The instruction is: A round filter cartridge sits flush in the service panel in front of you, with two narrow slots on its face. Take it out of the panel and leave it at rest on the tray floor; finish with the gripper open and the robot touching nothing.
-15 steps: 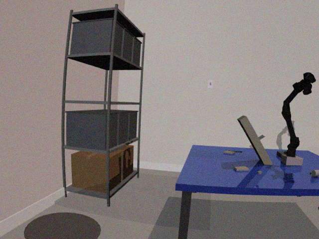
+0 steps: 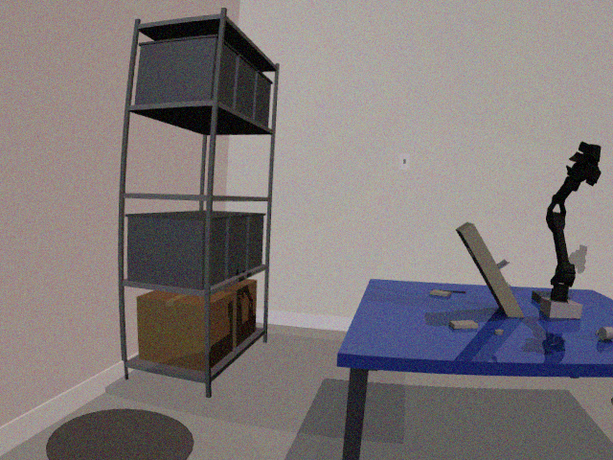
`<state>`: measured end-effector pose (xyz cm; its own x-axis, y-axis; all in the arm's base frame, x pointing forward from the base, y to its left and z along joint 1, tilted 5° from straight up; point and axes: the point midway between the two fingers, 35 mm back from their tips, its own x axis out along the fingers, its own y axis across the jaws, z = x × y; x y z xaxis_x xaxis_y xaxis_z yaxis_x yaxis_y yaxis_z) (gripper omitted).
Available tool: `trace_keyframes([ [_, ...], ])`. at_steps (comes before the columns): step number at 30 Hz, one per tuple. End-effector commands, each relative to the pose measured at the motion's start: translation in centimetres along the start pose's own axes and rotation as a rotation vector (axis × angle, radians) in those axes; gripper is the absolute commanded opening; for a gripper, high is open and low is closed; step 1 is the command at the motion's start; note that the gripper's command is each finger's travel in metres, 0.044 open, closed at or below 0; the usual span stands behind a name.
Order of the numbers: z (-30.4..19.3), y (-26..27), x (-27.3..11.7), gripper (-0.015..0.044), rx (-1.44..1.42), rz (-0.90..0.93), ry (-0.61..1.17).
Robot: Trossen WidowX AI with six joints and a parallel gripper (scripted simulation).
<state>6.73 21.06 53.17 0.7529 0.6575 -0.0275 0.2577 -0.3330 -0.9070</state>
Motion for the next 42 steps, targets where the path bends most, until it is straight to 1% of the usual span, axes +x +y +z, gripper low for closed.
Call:
trace_keyframes([
  [1,-0.5,3.1,3.3,0.0109,0.318,0.066,0.079],
  [6,-1.3,6.5,6.1,0.0109,0.637,0.121,0.168],
  [13,-3.9,12.8,9.6,0.0109,1.154,0.174,0.356],
  [19,-6.0,17.4,10.8,0.0109,1.511,0.168,0.512],
  [25,-8.3,22.2,11.2,0.0109,1.877,0.117,0.694],
  [30,-10.3,26.4,10.7,0.0109,2.191,0.026,0.866],
  [34,-11.8,29.8,9.9,0.0109,2.444,-0.089,1.014],
  [38,-13.2,33.1,8.6,0.0109,2.694,-0.252,1.168],
  [42,-14.3,36.2,7.0,0.0109,2.925,-0.462,1.316],
])
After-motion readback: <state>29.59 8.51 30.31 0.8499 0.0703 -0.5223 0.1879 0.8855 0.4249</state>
